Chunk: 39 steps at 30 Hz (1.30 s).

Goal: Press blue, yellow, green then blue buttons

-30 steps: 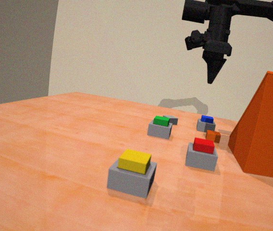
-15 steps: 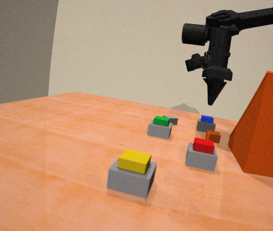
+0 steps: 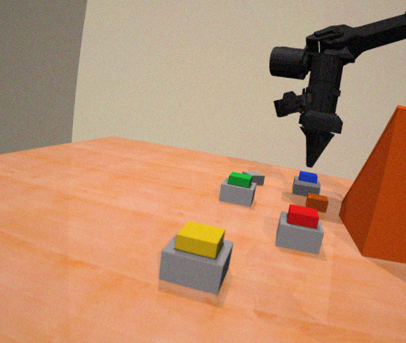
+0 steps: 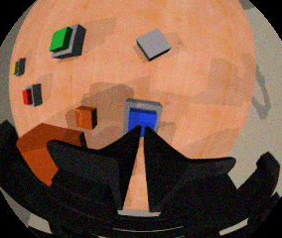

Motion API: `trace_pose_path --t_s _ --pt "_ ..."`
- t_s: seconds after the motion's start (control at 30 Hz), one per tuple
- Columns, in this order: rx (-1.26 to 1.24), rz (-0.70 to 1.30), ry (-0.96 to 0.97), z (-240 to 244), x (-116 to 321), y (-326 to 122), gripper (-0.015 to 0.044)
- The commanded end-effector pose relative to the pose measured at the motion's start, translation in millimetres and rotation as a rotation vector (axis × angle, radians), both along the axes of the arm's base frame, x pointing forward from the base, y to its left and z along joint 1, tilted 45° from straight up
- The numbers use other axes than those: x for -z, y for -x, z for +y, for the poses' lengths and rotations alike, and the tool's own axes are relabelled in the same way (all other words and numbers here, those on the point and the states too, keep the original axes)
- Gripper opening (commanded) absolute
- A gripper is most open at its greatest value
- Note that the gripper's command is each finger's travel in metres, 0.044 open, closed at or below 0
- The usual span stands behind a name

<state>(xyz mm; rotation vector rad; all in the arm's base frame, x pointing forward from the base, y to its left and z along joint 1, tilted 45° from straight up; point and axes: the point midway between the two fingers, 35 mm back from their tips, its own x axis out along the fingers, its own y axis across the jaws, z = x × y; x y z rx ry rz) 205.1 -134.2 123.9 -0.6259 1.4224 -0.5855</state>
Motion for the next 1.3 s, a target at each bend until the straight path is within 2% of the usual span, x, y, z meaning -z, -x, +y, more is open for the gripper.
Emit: trace_pose_path --t_s 0.0,0.97,1.13,1.27 --pt "0.0 0.006 -0.003 -5.4 7.1 0.8 0.002" --pt "0.0 0.006 -0.001 -13.0 14.2 0.8 0.002" --pt "0.0 0.007 -0.003 8.7 -7.2 2.4 0.002" --pt "0.0 0.007 -0.003 9.9 -8.5 2.6 0.002"
